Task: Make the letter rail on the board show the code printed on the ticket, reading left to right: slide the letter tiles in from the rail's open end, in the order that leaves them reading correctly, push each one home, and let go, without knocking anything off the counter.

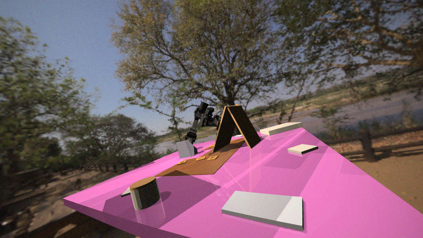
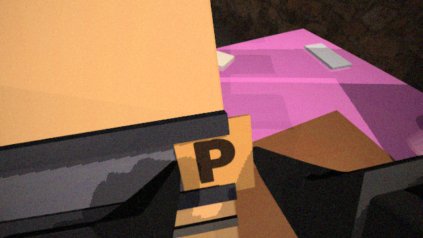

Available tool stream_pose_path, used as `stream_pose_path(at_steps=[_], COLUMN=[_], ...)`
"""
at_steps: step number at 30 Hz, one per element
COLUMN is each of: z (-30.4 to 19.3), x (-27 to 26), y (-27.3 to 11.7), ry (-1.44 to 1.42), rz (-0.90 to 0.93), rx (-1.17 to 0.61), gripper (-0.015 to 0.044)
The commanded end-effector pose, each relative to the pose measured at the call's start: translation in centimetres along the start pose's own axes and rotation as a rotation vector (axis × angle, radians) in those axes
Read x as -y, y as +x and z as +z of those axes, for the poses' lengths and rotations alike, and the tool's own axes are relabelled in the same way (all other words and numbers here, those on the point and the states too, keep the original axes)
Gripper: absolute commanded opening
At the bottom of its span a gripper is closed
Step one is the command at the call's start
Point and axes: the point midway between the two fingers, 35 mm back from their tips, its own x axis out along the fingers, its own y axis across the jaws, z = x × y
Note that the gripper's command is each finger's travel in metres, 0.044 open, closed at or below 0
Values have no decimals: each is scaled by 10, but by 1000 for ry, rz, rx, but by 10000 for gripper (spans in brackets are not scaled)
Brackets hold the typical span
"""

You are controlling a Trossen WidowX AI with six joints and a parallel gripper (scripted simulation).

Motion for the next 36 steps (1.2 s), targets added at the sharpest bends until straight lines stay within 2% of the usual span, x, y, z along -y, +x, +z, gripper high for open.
stream_pose_path(at_steps=[1,36], z=[0,0], x=[-2,-21], y=[-1,0], ry=[0,1], rz=[-3,-2], rx=[2,2], gripper=[0,0])
